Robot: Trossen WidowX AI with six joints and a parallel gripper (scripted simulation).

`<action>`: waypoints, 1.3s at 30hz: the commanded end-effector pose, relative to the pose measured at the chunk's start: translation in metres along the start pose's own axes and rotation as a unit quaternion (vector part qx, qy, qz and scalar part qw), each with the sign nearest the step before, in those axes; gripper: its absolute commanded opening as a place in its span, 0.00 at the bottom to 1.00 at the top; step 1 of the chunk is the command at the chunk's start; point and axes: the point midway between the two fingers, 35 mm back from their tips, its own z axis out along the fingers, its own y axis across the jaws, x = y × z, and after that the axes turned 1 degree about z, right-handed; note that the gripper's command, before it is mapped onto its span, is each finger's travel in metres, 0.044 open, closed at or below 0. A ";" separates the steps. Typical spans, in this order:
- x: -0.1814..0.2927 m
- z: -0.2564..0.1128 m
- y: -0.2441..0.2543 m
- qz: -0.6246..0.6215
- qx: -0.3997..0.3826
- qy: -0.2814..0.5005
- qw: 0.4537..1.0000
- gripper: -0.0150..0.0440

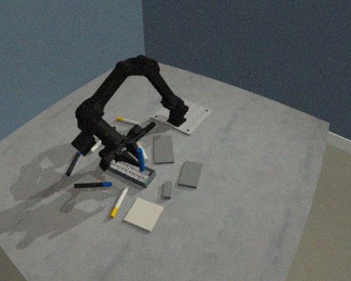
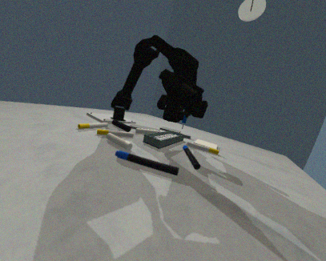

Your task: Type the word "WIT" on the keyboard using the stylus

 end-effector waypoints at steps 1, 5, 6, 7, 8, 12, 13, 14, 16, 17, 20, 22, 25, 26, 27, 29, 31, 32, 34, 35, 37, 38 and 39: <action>-0.001 -0.001 -0.001 0.004 -0.004 0.000 1.000 0.39; -0.002 -0.009 -0.005 0.020 -0.031 -0.004 0.999 0.34; -0.003 -0.011 -0.007 0.025 -0.038 -0.004 0.999 0.33; -0.003 -0.013 -0.008 0.029 -0.045 -0.005 0.999 0.32; -0.003 -0.015 -0.009 0.034 -0.052 -0.006 0.998 0.31; -0.005 -0.022 -0.015 0.051 -0.080 -0.007 0.995 0.26; -0.005 -0.024 -0.017 0.056 -0.087 -0.007 0.995 0.25; -0.005 -0.026 -0.018 0.060 -0.094 -0.007 0.994 0.25; -0.006 -0.029 -0.021 0.069 -0.108 -0.007 0.992 0.25; -0.006 -0.031 -0.023 0.073 -0.115 -0.007 0.991 0.25; -0.007 -0.035 -0.028 0.086 -0.136 -0.006 0.987 0.25; -0.008 -0.038 -0.031 0.094 -0.150 -0.005 0.984 0.25; -0.009 -0.042 -0.037 0.106 -0.170 -0.004 0.980 0.25; -0.010 -0.043 -0.038 0.110 -0.177 -0.003 0.978 0.25; -0.010 -0.045 -0.040 0.114 -0.183 -0.002 0.976 0.25; -0.011 -0.047 -0.044 0.122 -0.197 0.000 0.973 0.25; -0.012 -0.049 -0.048 0.130 -0.210 0.002 0.969 0.25; -0.013 -0.050 -0.049 0.133 -0.215 0.003 0.967 0.25; -0.013 -0.050 -0.051 0.136 -0.219 0.003 0.966 0.25; -0.013 -0.050 -0.051 0.136 -0.219 0.003 0.966 0.25; -0.013 -0.050 -0.051 0.136 -0.219 0.003 0.966 0.25; -0.013 -0.050 -0.051 0.136 -0.219 0.003 0.966 0.25; -0.013 -0.050 -0.051 0.136 -0.219 0.003 0.966 0.25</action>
